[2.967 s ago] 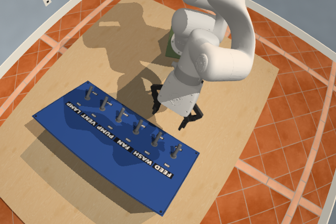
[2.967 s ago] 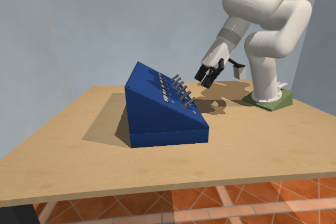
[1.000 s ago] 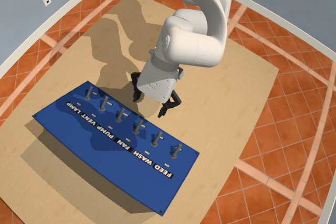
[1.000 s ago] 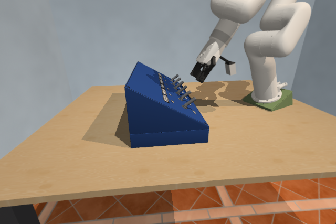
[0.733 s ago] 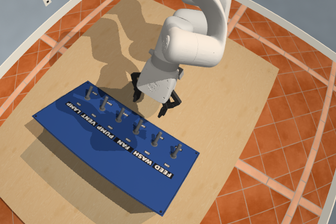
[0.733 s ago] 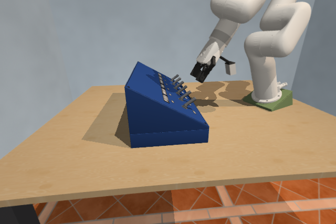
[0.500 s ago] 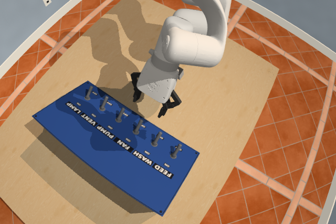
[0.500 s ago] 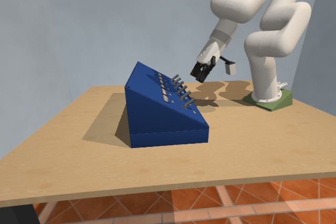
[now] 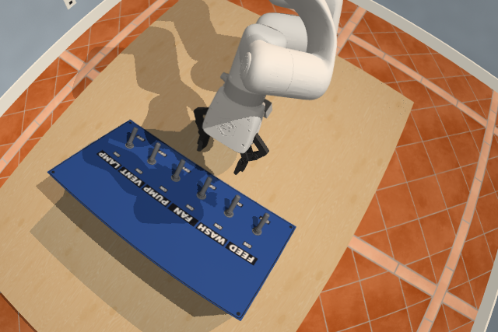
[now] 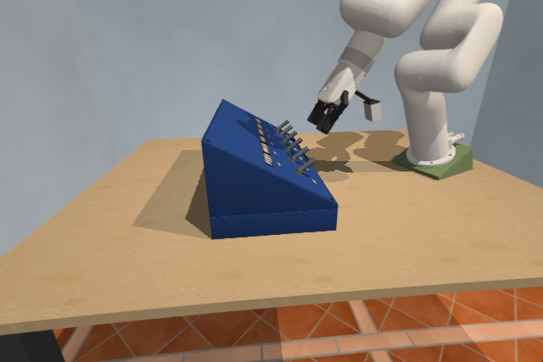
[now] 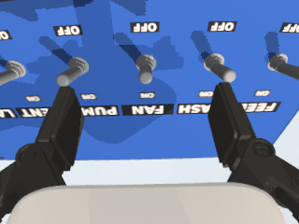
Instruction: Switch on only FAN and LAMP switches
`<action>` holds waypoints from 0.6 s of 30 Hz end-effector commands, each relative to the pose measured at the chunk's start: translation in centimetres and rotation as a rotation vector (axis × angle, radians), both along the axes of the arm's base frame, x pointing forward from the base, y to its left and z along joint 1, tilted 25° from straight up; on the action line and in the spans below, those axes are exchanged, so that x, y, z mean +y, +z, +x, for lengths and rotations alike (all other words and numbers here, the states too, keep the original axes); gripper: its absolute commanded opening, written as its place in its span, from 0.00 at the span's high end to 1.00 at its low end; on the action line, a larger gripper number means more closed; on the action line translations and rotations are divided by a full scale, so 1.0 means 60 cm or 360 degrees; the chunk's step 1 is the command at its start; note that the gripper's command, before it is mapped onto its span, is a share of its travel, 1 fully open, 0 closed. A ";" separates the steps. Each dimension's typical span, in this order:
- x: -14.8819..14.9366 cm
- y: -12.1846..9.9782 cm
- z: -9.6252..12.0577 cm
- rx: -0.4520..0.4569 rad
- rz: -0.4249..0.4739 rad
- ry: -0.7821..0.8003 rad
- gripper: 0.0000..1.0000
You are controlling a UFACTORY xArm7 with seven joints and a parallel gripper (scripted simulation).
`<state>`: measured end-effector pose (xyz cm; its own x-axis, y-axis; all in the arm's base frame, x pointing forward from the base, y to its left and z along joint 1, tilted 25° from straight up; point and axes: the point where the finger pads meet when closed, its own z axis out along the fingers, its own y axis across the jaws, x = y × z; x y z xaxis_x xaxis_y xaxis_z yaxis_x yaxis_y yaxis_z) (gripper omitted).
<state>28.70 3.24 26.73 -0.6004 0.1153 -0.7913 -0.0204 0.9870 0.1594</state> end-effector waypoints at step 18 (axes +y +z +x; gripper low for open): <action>-0.009 0.001 0.001 -0.0004 0.0001 0.0000 0.00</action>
